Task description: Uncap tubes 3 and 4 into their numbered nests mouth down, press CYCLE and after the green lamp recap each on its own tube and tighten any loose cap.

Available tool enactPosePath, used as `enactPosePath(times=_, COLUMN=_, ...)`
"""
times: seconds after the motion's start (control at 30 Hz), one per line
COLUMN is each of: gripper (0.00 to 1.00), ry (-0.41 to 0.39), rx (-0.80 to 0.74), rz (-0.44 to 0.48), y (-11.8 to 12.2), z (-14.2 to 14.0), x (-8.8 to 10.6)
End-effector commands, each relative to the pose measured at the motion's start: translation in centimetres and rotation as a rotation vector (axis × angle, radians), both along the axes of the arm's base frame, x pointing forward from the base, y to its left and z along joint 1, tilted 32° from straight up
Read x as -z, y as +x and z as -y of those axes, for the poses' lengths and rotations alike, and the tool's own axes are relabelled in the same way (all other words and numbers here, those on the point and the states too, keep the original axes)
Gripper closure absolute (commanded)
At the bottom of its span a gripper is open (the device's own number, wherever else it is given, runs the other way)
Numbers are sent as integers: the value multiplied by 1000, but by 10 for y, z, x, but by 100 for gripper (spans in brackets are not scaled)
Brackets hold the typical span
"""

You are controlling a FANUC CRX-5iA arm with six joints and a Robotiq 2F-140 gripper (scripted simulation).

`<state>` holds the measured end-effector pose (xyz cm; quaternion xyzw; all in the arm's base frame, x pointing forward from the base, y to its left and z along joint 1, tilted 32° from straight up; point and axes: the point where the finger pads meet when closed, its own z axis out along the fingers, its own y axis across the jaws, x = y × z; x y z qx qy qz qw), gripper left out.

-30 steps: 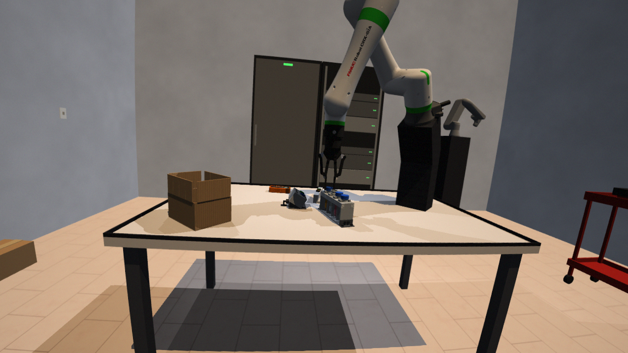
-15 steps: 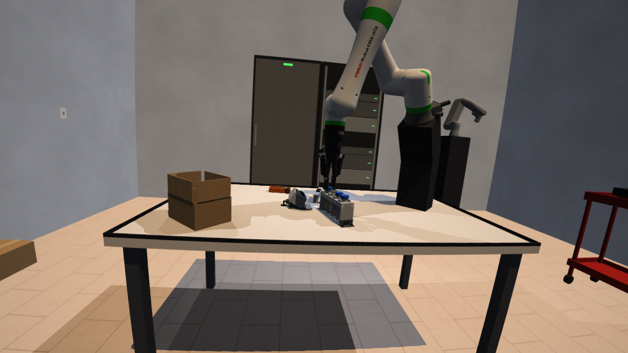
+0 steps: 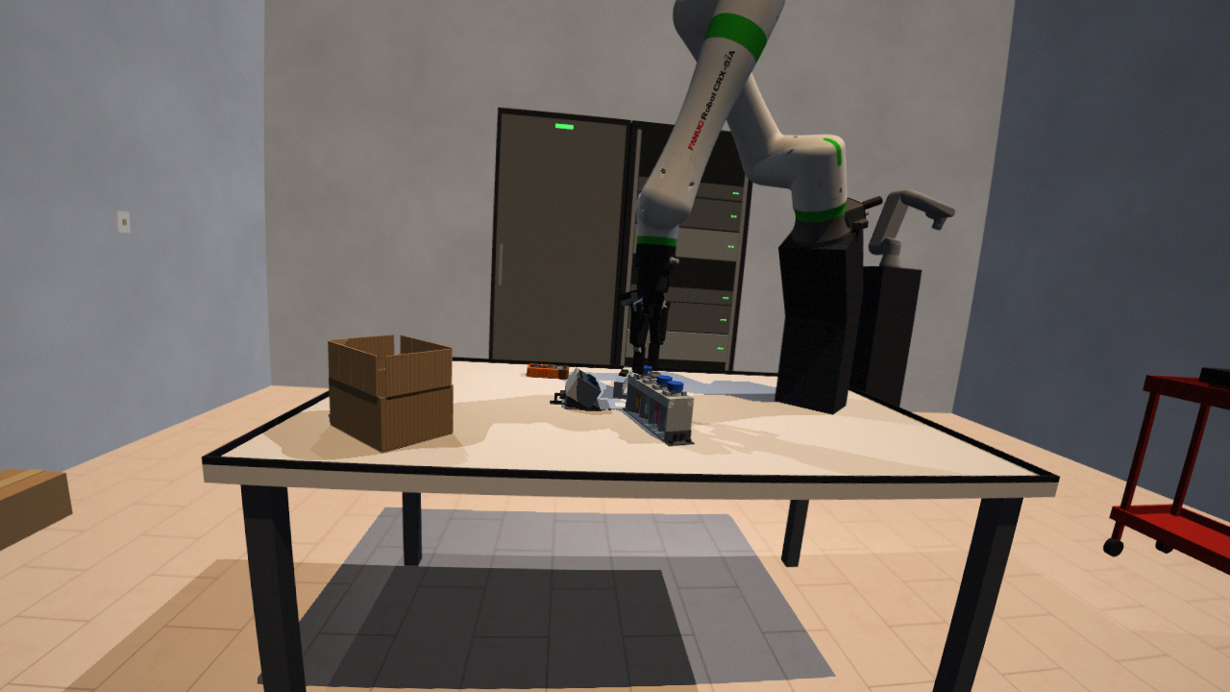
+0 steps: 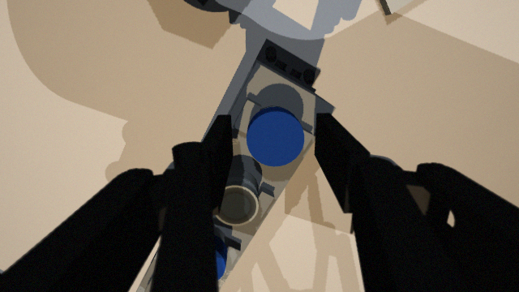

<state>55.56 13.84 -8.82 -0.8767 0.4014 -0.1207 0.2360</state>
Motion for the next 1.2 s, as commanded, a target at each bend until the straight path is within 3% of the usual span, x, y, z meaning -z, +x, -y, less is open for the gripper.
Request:
enactPosePath(times=0.0, gripper=59, ry=23, rx=-15, rz=3, y=0, z=1, x=0)
enactPosePath(times=0.27, gripper=59, ry=23, rx=-15, rz=3, y=0, z=1, x=0)
enactPosePath(times=0.4, gripper=59, ry=145, rx=246, rz=-97, y=0, z=1, x=0)
enactPosePath(times=0.77, gripper=59, ry=343, rx=666, rz=-258, y=0, z=1, x=0)
enactPosePath(times=0.83, gripper=59, ry=343, rx=666, rz=-258, y=0, z=1, x=0)
enactPosePath(times=0.9, gripper=59, ry=410, rx=808, rz=-313, y=0, z=1, x=0)
enactPosePath(times=1.17, gripper=59, ry=440, rx=882, rz=-342, y=1, z=2, x=0)
